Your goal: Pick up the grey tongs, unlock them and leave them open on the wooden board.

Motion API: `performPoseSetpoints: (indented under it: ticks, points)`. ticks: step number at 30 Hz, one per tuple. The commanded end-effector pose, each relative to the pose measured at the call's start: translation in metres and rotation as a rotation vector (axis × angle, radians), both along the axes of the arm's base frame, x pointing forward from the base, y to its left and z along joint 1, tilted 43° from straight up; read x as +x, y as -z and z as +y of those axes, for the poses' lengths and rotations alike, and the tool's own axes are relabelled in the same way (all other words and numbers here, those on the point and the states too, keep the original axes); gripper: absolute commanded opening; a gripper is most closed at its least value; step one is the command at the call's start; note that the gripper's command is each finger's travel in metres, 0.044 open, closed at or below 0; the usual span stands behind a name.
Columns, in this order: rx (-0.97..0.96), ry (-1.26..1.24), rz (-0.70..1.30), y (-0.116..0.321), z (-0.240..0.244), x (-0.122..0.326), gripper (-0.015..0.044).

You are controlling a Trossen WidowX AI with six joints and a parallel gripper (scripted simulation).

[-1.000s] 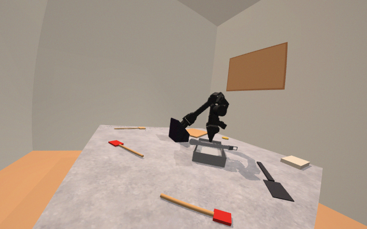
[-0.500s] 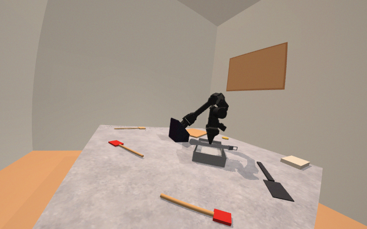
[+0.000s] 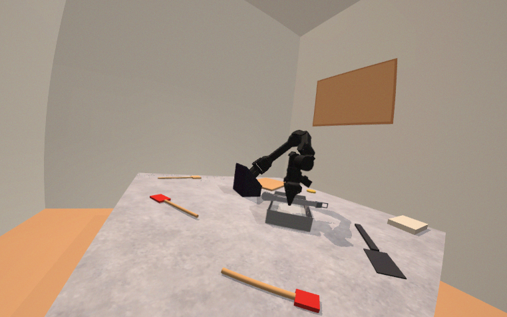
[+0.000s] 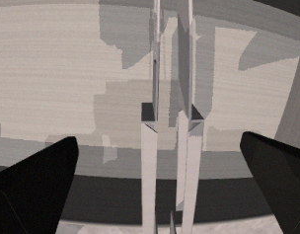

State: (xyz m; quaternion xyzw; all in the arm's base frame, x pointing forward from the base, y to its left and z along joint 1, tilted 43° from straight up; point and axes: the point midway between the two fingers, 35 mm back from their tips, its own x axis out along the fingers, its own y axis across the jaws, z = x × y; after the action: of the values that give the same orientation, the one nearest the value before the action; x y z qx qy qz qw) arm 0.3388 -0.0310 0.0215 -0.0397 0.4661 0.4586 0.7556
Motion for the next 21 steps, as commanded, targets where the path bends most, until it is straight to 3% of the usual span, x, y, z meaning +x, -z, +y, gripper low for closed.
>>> performPoseSetpoints:
  ticks: [1,19,21]
  points:
    - [0.007,0.004,0.005,0.005,0.005,0.000,0.0440]
    - [0.010,0.003,0.004,0.024,0.024,0.002,0.0440]
    - [0.003,-0.001,0.000,0.022,0.021,0.003,0.0387]
